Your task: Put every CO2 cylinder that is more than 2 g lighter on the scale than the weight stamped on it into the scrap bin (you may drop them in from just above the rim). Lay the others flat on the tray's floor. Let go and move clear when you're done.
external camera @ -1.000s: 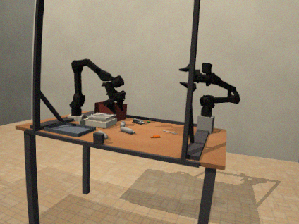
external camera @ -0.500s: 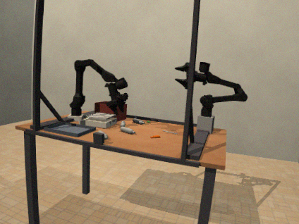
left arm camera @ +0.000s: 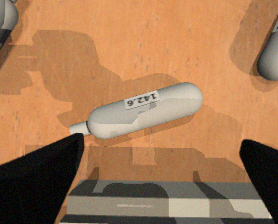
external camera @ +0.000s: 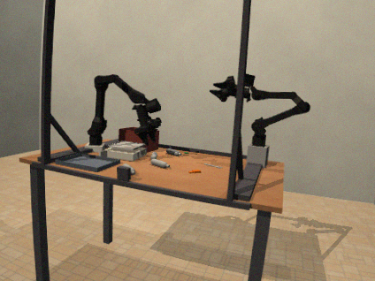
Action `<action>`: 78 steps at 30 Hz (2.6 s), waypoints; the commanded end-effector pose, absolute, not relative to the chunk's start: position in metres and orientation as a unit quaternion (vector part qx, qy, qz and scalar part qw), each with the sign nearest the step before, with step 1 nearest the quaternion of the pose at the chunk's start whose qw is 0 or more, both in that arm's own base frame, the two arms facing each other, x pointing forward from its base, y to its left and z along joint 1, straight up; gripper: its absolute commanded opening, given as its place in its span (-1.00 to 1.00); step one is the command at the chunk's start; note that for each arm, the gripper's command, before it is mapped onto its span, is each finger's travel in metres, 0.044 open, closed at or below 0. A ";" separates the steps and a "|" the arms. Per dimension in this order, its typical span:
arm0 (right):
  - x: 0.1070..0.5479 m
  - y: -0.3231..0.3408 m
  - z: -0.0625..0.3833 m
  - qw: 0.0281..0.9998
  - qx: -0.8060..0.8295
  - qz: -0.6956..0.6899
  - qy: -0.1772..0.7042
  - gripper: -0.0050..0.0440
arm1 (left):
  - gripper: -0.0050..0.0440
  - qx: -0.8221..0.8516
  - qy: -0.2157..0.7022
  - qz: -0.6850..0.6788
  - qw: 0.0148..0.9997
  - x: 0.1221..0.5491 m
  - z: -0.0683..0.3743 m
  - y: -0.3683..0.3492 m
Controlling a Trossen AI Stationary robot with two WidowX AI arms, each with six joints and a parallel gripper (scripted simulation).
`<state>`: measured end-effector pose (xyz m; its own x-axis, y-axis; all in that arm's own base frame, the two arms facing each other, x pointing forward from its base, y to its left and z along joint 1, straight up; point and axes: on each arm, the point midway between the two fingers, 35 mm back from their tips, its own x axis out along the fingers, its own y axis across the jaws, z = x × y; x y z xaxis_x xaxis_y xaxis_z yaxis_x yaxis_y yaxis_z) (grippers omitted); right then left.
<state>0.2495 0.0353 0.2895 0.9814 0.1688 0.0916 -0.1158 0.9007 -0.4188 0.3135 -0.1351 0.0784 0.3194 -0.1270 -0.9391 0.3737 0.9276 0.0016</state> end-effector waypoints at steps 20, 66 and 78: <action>0.315 -0.001 0.333 0.999 0.002 -0.003 -0.035 1.00 | 1.00 0.106 0.552 -0.156 0.812 0.317 0.087 -0.136; 0.287 0.121 0.186 0.942 -0.057 0.204 0.262 1.00 | 0.24 0.520 0.475 -0.512 0.491 0.352 0.053 -0.111; 0.287 0.121 0.186 0.942 -0.057 0.204 0.262 1.00 | 0.24 0.517 0.481 -0.515 0.486 0.347 0.034 -0.109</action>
